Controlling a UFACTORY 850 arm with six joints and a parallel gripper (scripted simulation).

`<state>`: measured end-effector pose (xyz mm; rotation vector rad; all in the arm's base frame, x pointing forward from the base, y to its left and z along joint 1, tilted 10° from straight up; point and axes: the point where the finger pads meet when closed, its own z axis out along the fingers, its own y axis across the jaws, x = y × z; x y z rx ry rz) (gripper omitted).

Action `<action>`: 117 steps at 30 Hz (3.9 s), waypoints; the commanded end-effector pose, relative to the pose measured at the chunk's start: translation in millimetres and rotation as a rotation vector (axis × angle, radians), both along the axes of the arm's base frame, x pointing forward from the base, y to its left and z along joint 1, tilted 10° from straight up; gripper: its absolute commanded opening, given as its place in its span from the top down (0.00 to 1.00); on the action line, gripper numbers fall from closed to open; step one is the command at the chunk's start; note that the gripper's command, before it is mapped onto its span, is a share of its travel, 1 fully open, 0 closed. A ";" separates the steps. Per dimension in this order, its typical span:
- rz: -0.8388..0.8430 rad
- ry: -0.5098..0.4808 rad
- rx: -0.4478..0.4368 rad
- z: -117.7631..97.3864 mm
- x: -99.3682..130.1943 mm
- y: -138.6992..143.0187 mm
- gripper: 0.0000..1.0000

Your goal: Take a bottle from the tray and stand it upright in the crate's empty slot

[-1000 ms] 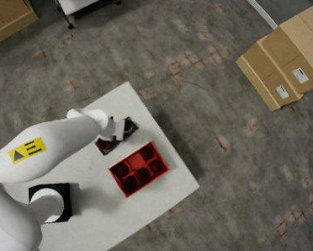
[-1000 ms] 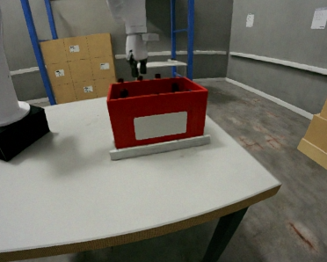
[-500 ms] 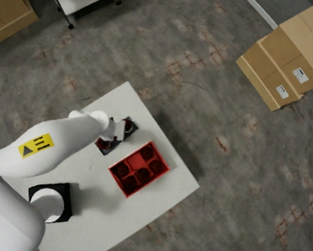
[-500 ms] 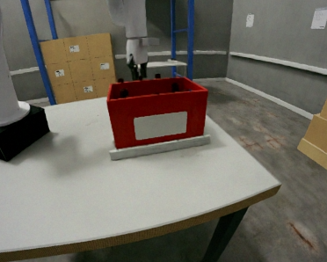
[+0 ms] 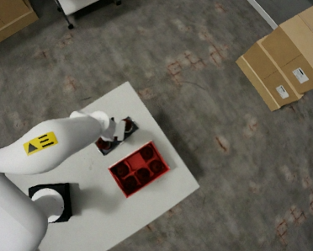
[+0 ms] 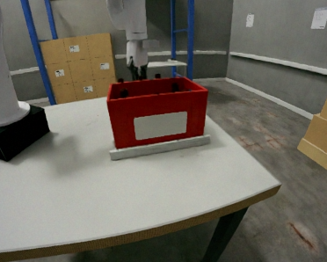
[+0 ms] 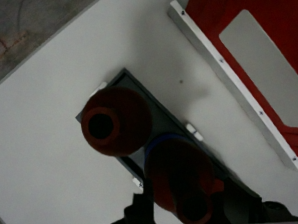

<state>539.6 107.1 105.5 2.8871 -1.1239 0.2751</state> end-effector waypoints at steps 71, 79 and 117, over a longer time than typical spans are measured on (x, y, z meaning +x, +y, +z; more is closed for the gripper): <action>0.000 -0.002 0.000 0.8 0.7 0.4 1.00; 0.000 -0.002 0.000 3.6 0.3 0.9 1.00; 0.000 -0.002 0.000 36.7 -4.7 7.4 1.00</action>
